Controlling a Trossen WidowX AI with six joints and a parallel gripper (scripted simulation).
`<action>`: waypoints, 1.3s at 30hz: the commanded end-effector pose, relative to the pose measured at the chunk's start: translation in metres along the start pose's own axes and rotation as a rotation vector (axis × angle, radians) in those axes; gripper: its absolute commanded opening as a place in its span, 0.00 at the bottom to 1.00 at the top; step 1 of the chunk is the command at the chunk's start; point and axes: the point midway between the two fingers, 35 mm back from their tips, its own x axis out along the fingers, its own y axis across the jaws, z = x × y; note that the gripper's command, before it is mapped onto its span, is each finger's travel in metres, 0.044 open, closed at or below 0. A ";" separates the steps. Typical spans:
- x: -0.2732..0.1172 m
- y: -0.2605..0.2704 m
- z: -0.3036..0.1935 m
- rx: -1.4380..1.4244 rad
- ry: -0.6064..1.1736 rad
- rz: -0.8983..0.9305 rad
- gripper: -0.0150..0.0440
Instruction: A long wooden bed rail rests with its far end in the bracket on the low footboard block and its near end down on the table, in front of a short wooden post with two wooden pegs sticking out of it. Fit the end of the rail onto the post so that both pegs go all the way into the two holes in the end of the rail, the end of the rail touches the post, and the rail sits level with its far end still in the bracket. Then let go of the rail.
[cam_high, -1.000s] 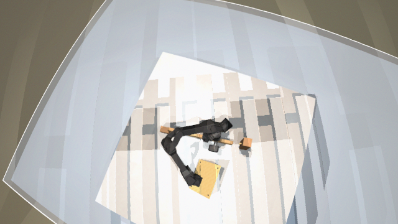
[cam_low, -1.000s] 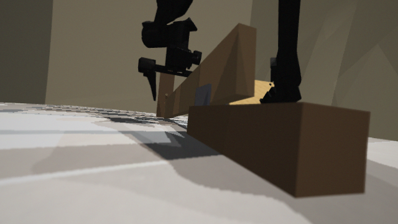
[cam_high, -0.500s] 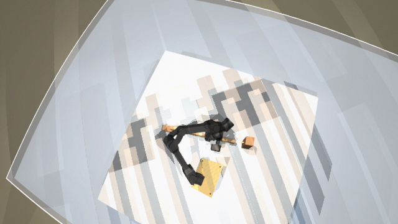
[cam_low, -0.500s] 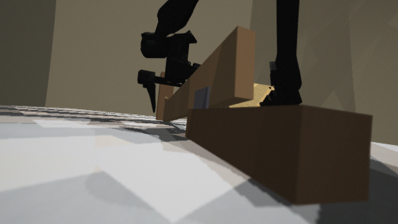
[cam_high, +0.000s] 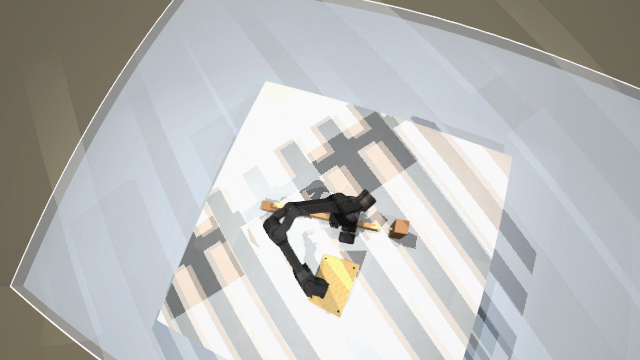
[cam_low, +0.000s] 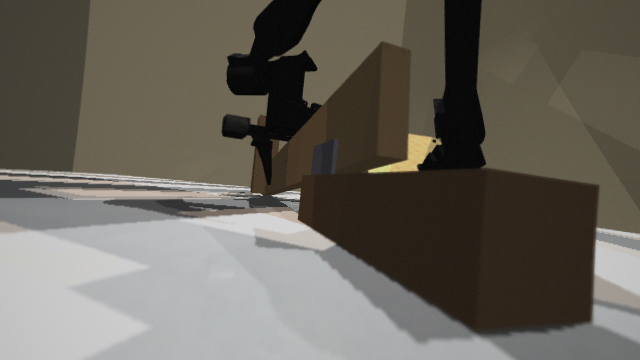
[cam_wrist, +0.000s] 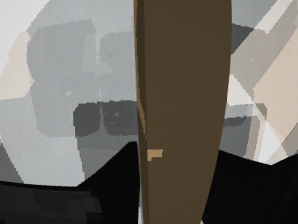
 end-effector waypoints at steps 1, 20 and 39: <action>0.001 0.000 0.001 0.004 -0.005 -0.001 0.31; -0.001 0.000 0.000 0.004 -0.005 -0.001 0.25; -0.011 -0.002 0.000 0.004 -0.004 -0.001 0.25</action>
